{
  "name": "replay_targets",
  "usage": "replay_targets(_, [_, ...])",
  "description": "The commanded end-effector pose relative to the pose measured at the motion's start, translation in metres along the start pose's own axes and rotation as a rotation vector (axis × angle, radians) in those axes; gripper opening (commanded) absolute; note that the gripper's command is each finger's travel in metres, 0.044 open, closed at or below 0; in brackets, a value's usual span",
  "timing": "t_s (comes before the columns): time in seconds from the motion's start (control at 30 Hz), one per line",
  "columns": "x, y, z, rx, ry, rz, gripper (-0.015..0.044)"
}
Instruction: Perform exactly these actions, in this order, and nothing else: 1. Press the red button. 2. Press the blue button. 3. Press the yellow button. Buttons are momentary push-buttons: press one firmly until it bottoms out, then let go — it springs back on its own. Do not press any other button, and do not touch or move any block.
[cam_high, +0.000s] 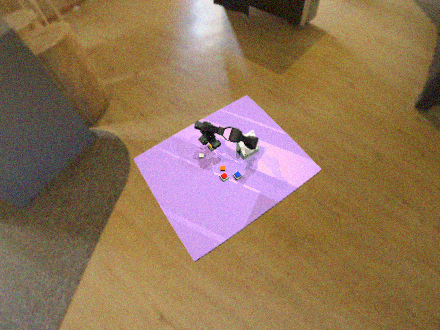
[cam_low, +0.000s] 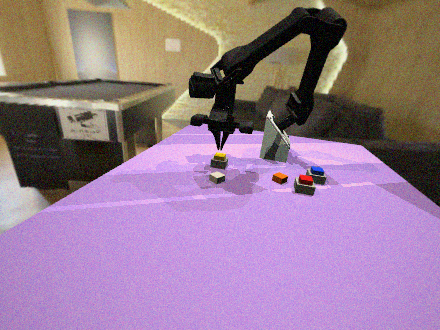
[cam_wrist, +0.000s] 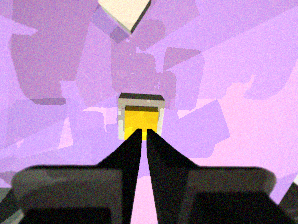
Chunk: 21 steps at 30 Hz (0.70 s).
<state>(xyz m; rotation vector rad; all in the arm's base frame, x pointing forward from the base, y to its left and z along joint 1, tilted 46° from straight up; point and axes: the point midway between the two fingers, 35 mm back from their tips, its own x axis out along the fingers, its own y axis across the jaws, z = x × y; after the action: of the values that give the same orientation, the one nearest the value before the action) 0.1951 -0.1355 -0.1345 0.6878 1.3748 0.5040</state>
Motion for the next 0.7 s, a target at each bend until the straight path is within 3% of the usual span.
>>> replay_targets(0.0, [0.009, 0.002, -0.001, 0.007, 0.003, 0.009, 0.0020])
replay_targets(0.67, [0.024, 0.003, -0.002, 0.007, 0.002, 0.010, 0.0020])
